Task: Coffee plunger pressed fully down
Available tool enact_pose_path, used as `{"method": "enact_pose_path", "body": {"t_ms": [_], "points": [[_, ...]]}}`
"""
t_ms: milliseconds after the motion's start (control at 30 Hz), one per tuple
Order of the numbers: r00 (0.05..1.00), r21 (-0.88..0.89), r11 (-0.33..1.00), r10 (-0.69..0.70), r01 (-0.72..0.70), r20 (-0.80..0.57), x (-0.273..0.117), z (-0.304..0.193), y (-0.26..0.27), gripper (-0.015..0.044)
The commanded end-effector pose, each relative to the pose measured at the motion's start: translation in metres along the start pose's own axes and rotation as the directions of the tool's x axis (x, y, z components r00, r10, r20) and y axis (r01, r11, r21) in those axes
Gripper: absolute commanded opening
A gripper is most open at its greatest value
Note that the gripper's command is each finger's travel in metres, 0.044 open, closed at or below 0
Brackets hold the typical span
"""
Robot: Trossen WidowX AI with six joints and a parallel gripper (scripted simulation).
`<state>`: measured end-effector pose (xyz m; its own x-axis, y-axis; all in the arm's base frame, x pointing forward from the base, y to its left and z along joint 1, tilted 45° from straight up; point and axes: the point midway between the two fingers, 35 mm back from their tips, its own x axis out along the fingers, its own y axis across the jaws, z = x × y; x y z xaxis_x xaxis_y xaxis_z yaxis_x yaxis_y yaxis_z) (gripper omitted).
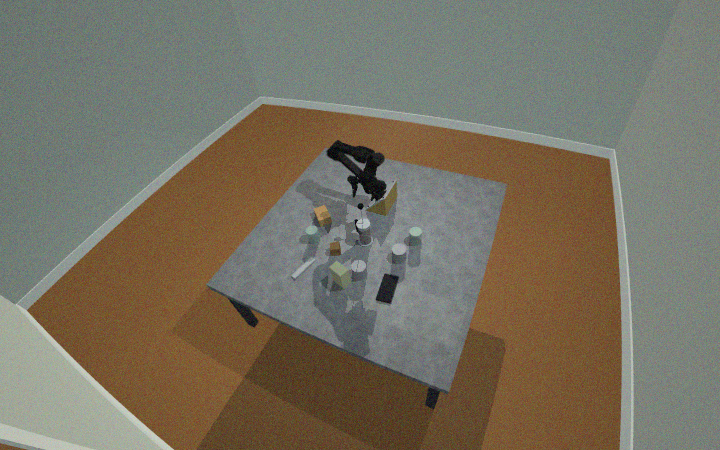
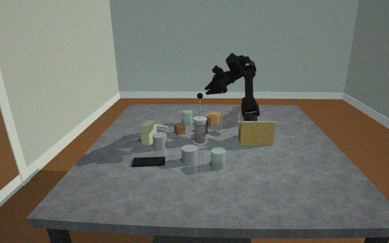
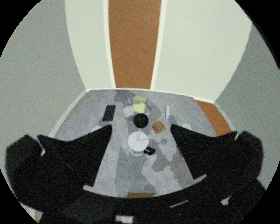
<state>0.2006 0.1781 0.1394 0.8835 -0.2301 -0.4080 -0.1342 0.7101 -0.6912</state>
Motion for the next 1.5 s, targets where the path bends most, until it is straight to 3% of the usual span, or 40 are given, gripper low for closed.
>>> {"method": "enact_pose_path", "body": {"t_ms": [0,867,1267,1467], "points": [[1.0,0.001,1.0,0.0,0.0,0.002,0.003,-0.002,-0.001,0.044],[1.0,0.001,1.0,-0.002,0.002,0.005,0.041,-0.001,-0.001,0.044],[1.0,0.001,1.0,-0.002,0.002,0.005,0.041,-0.001,-0.001,0.0125],[1.0,0.001,1.0,-0.002,0.002,0.005,0.041,-0.001,-0.001,0.0118]]}}
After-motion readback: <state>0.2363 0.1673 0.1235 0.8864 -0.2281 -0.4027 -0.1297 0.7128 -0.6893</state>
